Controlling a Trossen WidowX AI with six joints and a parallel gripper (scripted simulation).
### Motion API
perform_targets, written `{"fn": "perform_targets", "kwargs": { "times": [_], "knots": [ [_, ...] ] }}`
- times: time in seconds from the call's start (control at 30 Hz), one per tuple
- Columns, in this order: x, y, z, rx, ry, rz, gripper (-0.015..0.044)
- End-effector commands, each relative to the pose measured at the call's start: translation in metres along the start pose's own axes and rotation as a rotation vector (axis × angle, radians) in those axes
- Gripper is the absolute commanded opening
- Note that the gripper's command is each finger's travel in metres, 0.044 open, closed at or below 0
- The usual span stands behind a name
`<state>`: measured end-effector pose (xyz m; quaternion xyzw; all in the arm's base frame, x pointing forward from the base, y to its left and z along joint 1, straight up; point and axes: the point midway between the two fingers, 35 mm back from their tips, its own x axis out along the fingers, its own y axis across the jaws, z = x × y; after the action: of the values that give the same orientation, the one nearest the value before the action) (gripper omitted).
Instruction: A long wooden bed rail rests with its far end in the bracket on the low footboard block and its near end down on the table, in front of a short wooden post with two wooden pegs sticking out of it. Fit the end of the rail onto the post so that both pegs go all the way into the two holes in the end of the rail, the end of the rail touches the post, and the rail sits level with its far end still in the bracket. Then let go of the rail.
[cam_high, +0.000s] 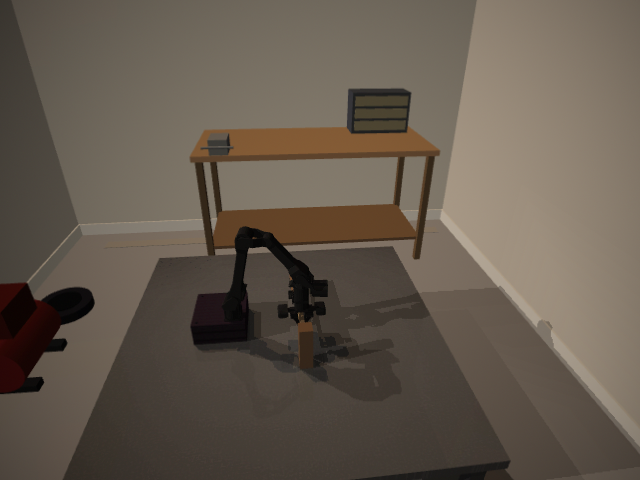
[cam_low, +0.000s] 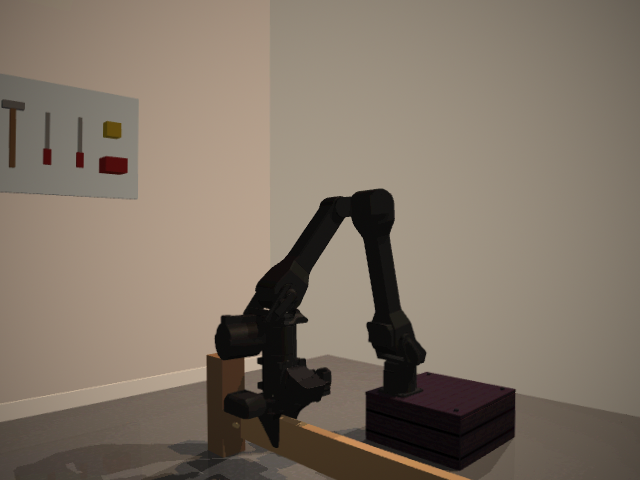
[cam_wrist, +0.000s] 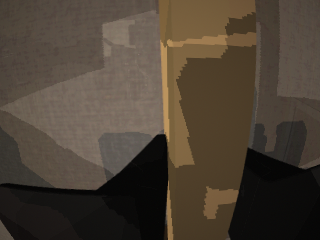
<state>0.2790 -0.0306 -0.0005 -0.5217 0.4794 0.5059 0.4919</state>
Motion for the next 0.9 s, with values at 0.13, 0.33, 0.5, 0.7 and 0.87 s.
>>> {"fn": "perform_targets", "kwargs": {
  "times": [0.13,0.33,0.5,0.7,0.87],
  "knots": [
    [-0.0008,-0.0008,-0.0026,-0.003,0.000,-0.002,0.0000],
    [-0.0008,-0.0008,-0.0045,-0.003,0.000,-0.002,0.0000],
    [-0.0008,-0.0008,-0.0061,-0.003,0.000,-0.002,0.0000],
    [-0.0009,-0.0008,-0.0081,-0.003,0.001,-0.002,0.0000],
    [-0.0010,-0.0008,-0.0097,-0.003,0.001,-0.002,0.0000]
  ]
}}
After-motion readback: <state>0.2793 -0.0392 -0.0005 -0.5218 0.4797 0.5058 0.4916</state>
